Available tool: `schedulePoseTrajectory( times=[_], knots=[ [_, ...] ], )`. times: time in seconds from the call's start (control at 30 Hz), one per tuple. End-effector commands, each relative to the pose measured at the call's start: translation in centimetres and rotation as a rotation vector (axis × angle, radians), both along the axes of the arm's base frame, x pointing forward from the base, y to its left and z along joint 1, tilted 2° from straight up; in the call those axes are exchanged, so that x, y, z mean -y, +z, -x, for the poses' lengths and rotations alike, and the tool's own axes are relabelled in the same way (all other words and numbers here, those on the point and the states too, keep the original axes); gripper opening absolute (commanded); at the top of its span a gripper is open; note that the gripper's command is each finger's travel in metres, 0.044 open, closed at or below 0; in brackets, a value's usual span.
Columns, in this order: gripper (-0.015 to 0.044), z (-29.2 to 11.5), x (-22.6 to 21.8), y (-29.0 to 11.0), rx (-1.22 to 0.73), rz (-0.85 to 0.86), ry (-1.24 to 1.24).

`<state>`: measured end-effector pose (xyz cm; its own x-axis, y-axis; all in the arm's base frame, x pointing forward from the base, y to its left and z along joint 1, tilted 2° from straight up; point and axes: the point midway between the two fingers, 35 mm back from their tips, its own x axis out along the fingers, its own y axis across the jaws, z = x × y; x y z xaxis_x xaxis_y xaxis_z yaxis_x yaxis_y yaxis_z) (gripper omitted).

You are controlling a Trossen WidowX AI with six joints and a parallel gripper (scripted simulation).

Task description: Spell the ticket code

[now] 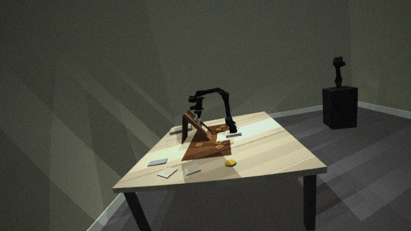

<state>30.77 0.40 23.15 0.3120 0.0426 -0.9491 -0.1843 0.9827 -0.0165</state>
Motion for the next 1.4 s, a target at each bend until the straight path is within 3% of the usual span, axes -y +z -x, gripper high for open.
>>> schedulePoseTrajectory(
  times=[0.0,1.37],
  knots=[
    [0.0000,-0.2,0.0,-0.4,-0.013,0.005,0.000],
    [0.0000,-1.9,-0.1,-1.5,-0.011,0.005,0.000]
  ],
)
